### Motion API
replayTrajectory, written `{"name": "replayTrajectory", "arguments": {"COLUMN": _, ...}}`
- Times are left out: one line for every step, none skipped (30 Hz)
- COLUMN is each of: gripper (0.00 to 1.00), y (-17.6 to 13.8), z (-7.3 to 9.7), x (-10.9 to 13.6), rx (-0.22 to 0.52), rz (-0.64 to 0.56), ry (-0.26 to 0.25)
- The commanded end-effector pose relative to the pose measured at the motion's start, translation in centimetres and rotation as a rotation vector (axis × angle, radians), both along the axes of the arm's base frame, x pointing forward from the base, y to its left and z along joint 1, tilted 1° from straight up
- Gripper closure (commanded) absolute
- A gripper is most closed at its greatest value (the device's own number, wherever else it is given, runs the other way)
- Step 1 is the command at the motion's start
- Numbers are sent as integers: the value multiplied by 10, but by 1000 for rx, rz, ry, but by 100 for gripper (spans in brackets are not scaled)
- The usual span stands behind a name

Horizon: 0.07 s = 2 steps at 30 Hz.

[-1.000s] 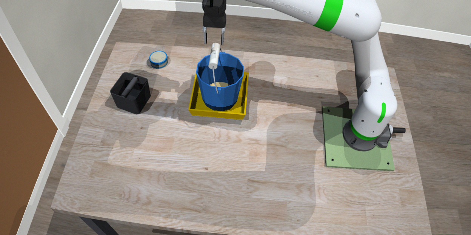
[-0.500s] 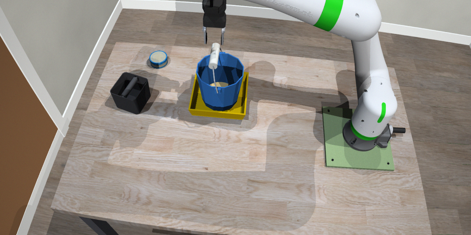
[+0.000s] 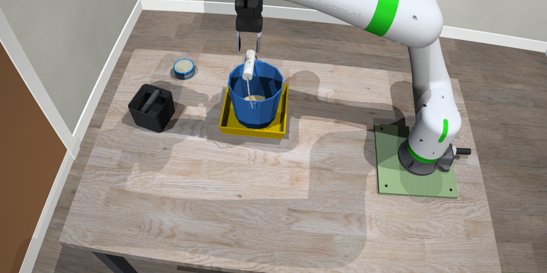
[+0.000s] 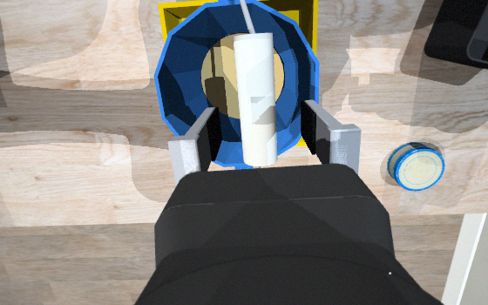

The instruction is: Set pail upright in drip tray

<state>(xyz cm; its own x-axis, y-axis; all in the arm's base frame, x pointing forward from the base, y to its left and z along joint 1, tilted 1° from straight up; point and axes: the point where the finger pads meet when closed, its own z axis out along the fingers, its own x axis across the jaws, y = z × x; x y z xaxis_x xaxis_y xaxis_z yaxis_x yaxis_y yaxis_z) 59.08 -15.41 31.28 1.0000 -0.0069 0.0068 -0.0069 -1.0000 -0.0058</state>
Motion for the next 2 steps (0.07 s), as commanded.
{"name": "replayTrajectory", "arguments": {"gripper": 0, "y": 0, "z": 1, "x": 0, "rx": -1, "rz": 0, "ry": -2}}
{"name": "replayTrajectory", "arguments": {"gripper": 0, "y": 0, "z": 1, "x": 0, "rx": -1, "rz": 0, "ry": -2}}
